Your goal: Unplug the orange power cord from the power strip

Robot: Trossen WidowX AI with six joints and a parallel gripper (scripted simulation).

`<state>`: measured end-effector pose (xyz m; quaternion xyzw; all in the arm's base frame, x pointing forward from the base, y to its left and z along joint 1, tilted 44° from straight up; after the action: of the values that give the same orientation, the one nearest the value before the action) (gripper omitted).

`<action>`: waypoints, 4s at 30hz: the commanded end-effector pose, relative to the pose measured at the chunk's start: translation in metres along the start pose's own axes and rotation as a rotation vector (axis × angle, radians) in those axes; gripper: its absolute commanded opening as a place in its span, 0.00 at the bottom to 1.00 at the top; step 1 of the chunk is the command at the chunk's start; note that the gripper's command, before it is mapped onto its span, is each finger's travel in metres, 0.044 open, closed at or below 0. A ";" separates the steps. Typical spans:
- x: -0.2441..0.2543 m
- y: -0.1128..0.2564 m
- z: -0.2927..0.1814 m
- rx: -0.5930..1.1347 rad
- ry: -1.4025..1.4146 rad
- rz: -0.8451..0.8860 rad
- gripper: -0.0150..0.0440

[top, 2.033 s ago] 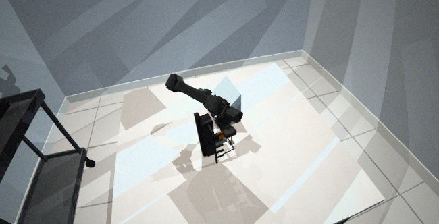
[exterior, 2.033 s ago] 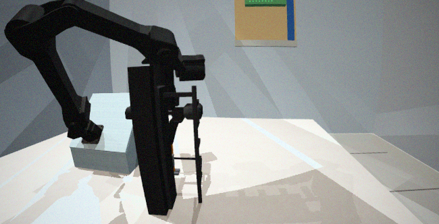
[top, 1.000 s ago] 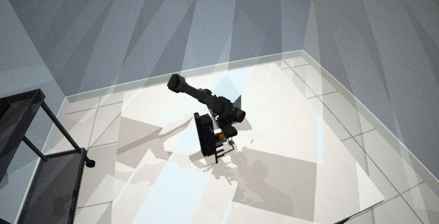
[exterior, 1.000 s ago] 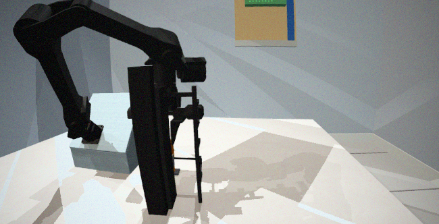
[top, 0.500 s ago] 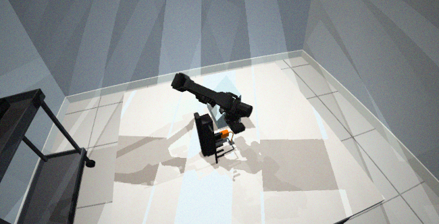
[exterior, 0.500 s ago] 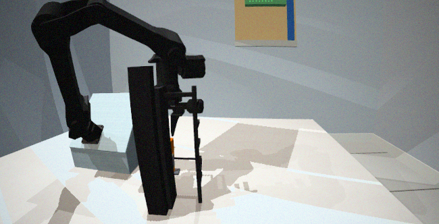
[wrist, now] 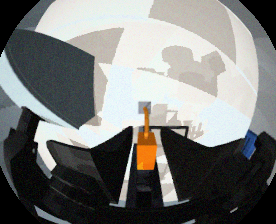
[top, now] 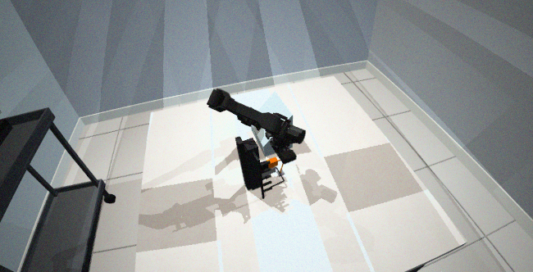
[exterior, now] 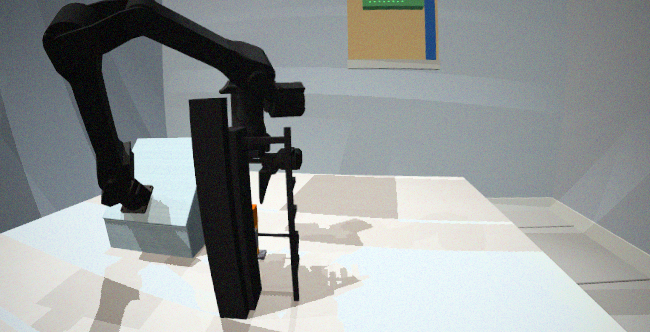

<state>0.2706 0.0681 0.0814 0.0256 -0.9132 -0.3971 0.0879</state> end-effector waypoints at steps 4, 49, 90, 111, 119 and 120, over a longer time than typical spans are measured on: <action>0.001 0.008 0.001 0.005 0.014 -0.011 0.53; 0.006 -0.001 -0.031 0.005 0.012 -0.008 0.34; 0.000 -0.003 -0.005 0.006 0.014 -0.011 0.57; -0.009 0.009 0.055 0.002 0.013 -0.013 1.00; -0.009 0.009 0.055 0.002 0.013 -0.013 1.00; -0.009 0.009 0.055 0.002 0.013 -0.013 1.00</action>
<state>0.2700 0.1143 0.0504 0.0357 -0.9130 -0.3959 0.0915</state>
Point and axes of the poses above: the point midway between the two fingers, 35 mm back from their tips, its own y axis back along the fingers, its own x axis across the jaws, z = x × y, the point moved 7 cm from there along y, back along the fingers, and after that the axes turned 10 degrees about y, right-handed, at the moved point
